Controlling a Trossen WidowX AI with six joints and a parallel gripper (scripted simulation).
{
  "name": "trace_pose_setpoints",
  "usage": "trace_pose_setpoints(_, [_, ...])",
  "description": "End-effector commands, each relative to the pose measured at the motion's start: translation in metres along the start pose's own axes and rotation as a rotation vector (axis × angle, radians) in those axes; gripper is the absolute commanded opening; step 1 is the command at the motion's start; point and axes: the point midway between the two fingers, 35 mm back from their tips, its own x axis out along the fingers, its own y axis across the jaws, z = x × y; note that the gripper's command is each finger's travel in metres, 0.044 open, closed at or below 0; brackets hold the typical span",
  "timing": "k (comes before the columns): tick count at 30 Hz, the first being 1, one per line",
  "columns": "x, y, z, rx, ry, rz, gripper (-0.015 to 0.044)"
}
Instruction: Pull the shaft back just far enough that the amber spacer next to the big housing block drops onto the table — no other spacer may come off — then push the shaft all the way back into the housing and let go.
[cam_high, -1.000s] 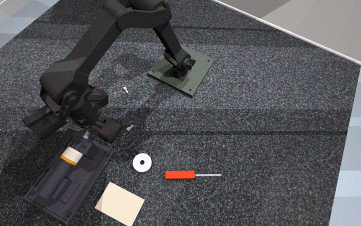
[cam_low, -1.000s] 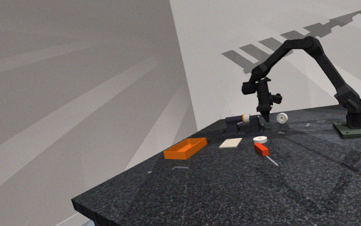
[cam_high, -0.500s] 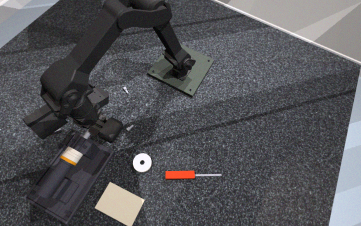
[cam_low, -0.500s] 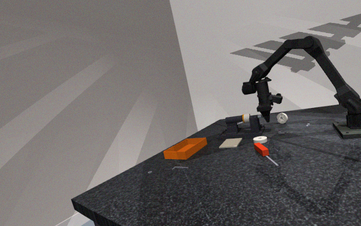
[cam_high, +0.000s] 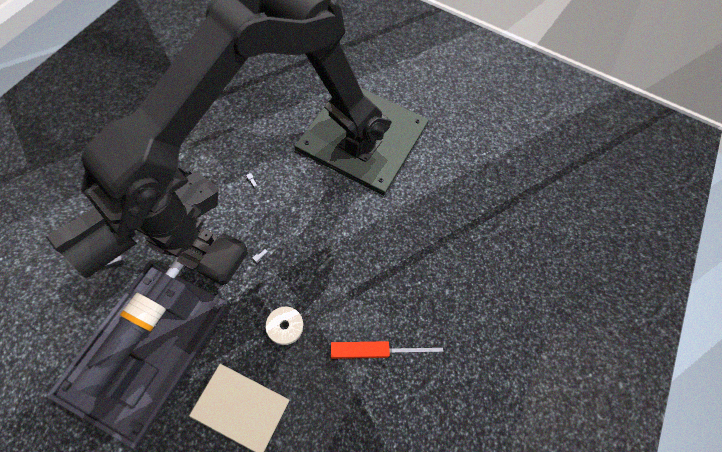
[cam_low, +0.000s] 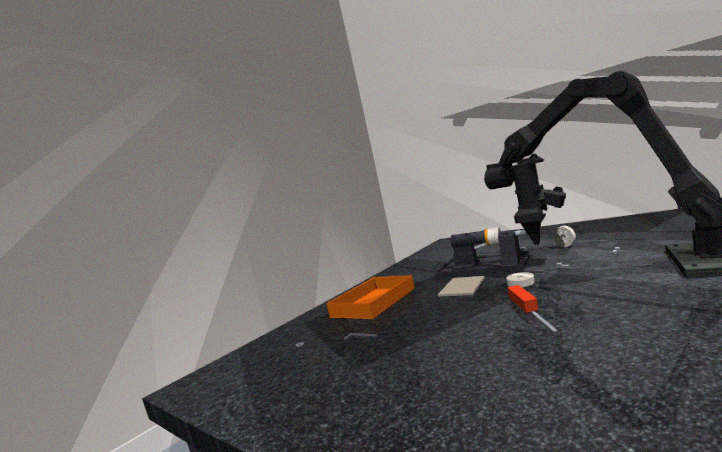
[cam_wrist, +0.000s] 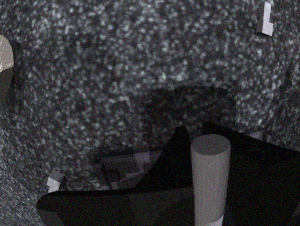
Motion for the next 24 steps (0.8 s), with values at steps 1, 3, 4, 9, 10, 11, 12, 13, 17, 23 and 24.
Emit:
trace_pose_setpoints(1, [0.0000,0.0000,0.0014,-0.003,-0.002,-0.001,0.0000])
trace_pose_setpoints(3, [0.0000,0.0000,0.0016,-0.003,-0.002,-0.001,0.0000])
trace_pose_setpoints(4, [0.0000,0.0000,0.0017,-0.003,-0.002,-0.001,0.0000])
trace_pose_setpoints(9, [0.0000,0.0000,0.0023,-0.003,-0.002,-0.001,0.0000])
trace_pose_setpoints(10, [0.0000,0.0000,0.0024,-0.003,-0.002,-0.001,0.0000])
trace_pose_setpoints(11, [0.0000,0.0000,0.0025,-0.003,-0.002,-0.001,0.0000])
trace_pose_setpoints(12, [0.0000,0.0000,0.0026,-0.003,-0.002,-0.001,0.0000])
trace_pose_setpoints(13, [0.0000,0.0000,0.0027,-0.003,-0.002,-0.001,0.0000])
trace_pose_setpoints(17, [0.0000,0.0000,0.0031,-0.003,-0.002,-0.001,0.0000])
trace_pose_setpoints(23, [0.0000,0.0000,0.0038,-0.003,-0.003,-0.001,0.0000])
trace_pose_setpoints(24, [0.0000,0.0000,0.0039,-0.003,-0.003,-0.001,0.0000])
